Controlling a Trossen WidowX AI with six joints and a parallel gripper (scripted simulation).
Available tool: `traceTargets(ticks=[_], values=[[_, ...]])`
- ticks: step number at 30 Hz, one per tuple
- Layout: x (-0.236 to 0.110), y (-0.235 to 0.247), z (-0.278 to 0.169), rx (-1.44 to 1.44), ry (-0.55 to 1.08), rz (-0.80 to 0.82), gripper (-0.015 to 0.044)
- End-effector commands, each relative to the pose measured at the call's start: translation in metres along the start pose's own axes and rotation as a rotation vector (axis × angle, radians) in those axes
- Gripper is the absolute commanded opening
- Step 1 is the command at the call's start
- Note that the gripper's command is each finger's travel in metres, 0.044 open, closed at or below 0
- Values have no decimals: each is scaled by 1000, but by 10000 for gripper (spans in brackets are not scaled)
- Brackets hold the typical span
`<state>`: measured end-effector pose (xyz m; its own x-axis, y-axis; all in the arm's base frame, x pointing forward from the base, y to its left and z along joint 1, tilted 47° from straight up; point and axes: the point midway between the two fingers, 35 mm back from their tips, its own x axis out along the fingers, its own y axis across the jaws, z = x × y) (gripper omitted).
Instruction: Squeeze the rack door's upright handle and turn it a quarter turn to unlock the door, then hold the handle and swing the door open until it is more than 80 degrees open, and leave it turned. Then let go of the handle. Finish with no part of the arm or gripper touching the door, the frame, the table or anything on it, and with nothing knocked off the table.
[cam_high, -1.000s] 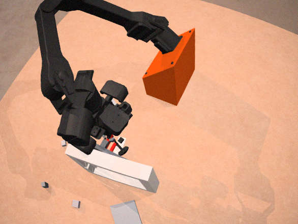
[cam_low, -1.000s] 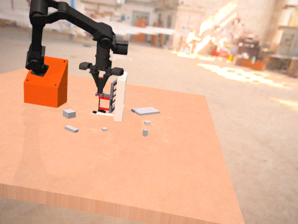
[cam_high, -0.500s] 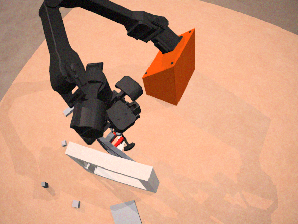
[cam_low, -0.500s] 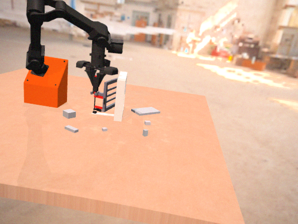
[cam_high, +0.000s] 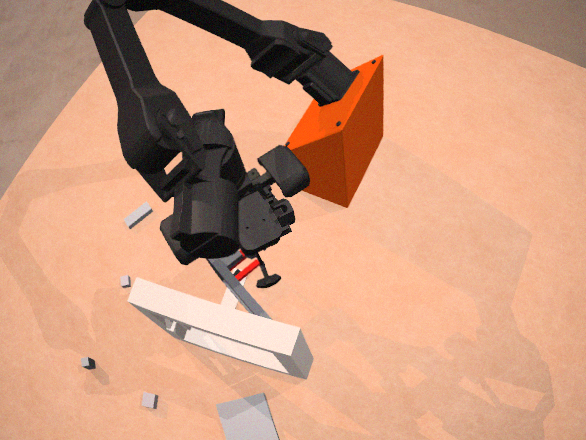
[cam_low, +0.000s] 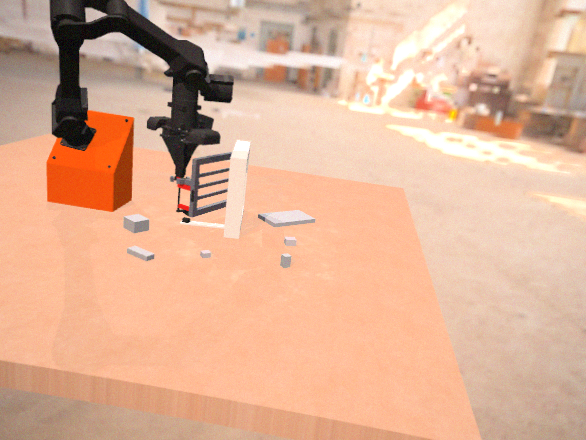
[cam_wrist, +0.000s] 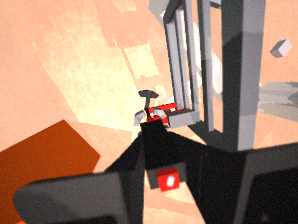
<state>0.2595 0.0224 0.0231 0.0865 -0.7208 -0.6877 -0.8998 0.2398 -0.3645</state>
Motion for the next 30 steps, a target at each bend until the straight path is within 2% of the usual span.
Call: traceTargets(ticks=[1,30], values=[[0,4,2,88,-6,-6,10],[0,57,28,491,-8,-2,10]])
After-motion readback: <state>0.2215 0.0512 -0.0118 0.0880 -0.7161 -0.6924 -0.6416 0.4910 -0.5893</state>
